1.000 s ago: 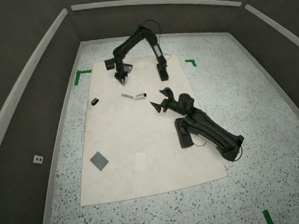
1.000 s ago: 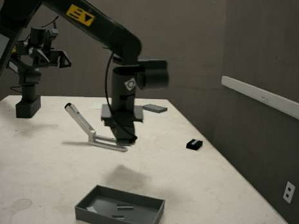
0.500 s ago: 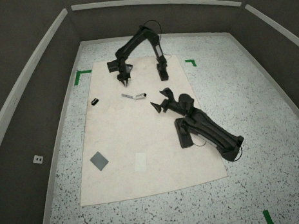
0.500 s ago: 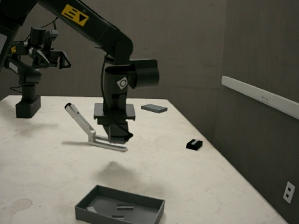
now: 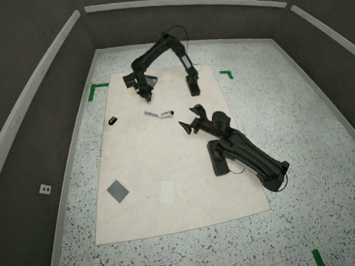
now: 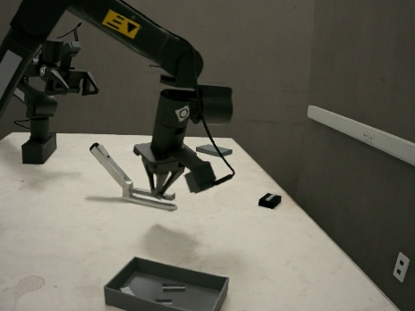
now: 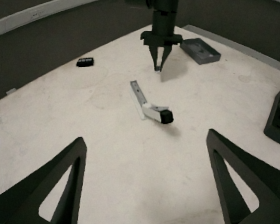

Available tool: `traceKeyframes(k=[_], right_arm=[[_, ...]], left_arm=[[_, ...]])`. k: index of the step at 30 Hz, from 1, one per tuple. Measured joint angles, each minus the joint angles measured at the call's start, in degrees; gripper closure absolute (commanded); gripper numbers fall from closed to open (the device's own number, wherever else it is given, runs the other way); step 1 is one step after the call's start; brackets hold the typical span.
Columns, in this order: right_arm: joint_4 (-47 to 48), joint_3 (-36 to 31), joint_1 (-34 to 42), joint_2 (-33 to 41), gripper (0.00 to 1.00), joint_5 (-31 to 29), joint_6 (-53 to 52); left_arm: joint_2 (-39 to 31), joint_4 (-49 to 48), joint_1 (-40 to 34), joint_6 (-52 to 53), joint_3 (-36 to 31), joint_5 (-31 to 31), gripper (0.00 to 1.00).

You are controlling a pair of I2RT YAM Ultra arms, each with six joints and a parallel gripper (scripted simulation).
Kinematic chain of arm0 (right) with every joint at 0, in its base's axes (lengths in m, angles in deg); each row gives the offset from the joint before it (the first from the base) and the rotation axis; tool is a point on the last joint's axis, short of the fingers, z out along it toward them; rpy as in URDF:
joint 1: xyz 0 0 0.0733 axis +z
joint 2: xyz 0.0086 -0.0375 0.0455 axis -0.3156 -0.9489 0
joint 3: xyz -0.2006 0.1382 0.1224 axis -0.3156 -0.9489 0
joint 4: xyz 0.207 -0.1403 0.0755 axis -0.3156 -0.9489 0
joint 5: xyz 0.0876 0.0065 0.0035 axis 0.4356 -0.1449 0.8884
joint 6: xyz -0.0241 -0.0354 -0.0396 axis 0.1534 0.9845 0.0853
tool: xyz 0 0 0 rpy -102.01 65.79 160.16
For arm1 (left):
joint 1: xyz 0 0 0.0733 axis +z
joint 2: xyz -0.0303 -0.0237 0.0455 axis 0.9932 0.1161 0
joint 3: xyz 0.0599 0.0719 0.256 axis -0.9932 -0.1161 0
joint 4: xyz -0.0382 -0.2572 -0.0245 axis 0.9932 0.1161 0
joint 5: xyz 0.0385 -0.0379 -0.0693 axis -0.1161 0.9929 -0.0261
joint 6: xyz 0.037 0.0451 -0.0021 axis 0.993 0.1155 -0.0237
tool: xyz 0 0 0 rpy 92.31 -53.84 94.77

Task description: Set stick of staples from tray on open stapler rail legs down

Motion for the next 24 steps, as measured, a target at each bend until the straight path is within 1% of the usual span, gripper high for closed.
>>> traceKeyframes(k=[6,13,18,24], right_arm=[[-5.1,5.3,0.1,-3.4,0.95,-1.4,13.6],[-9.4,9.7,1.0,-6.3,0.95,-2.8,23.8],[-10.6,11.7,1.5,-7.7,0.95,-3.1,26.7],[-10.9,13.8,3.7,-8.1,0.95,-3.1,24.7]], left_arm=[[0.0,0.0,0.0,0.0,0.0,0.0,0.0],[0.0,0.0,0.0,0.0,0.0,0.0,0.0],[0.0,0.0,0.0,0.0,0.0,0.0,0.0],[0.0,0.0,0.0,0.0,0.0,0.0,0.0]])
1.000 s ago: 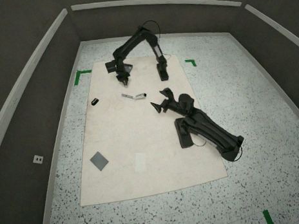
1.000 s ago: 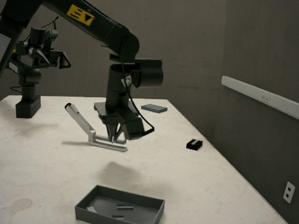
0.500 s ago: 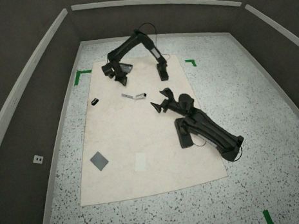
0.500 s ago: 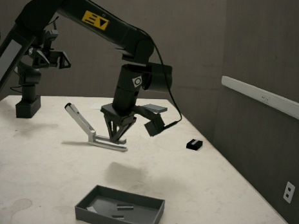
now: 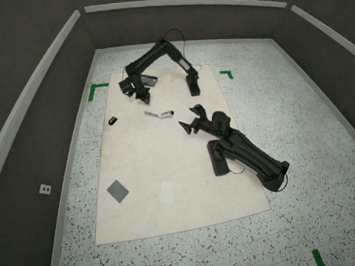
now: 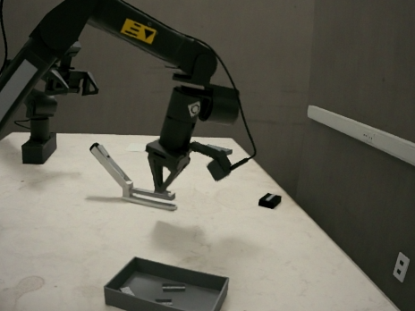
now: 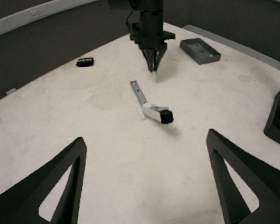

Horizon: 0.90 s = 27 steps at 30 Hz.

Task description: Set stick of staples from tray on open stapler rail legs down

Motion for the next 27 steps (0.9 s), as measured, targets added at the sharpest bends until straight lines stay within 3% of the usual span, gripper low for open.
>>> traceKeyframes(k=[12,27], right_arm=[[-2.8,6.9,9.9,-2.8,0.95,1.4,-6.7],[-1.7,6.8,10.0,-3.8,0.95,1.4,-7.6]], left_arm=[[0.0,0.0,0.0,0.0,0.0,0.0,0.0],[0.0,0.0,0.0,0.0,0.0,0.0,0.0]])
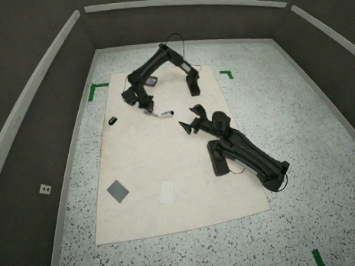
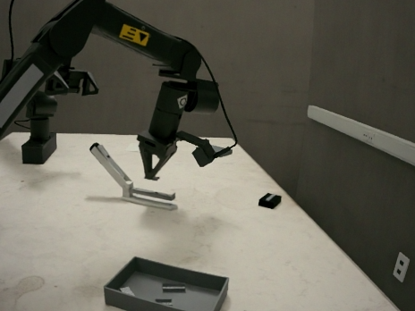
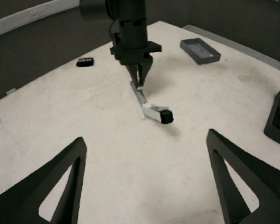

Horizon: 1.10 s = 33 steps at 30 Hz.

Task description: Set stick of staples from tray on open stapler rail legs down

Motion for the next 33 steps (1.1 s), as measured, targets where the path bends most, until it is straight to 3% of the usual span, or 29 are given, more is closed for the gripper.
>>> traceKeyframes(k=[7,33], right_arm=[[2.1,-3.6,-0.8,-0.7,0.95,-0.1,0.1],[2.8,-3.0,-0.8,-0.8,0.95,-0.1,0.0]], left_arm=[[0.0,0.0,0.0,0.0,0.0,0.0,0.0],[0.0,0.0,0.0,0.0,0.0,0.0,0.0]])
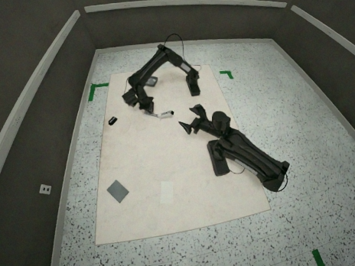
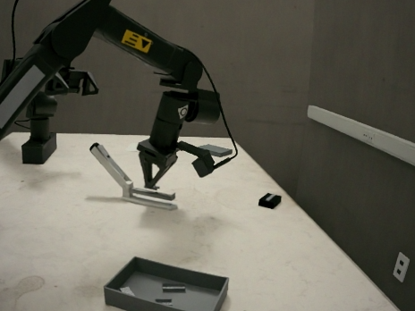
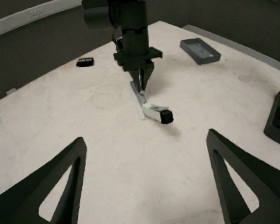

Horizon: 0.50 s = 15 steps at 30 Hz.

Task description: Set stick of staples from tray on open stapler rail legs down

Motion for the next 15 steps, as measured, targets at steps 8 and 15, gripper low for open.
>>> traceKeyframes(k=[8,15], right_arm=[[-0.4,0.7,0.5,0.0,0.95,0.0,-0.3],[-0.4,0.8,0.6,0.0,0.95,0.0,-0.3]], left_arm=[[0.0,0.0,0.0,0.0,0.0,0.0,0.0],[0.0,0.0,0.0,0.0,0.0,0.0,0.0]])
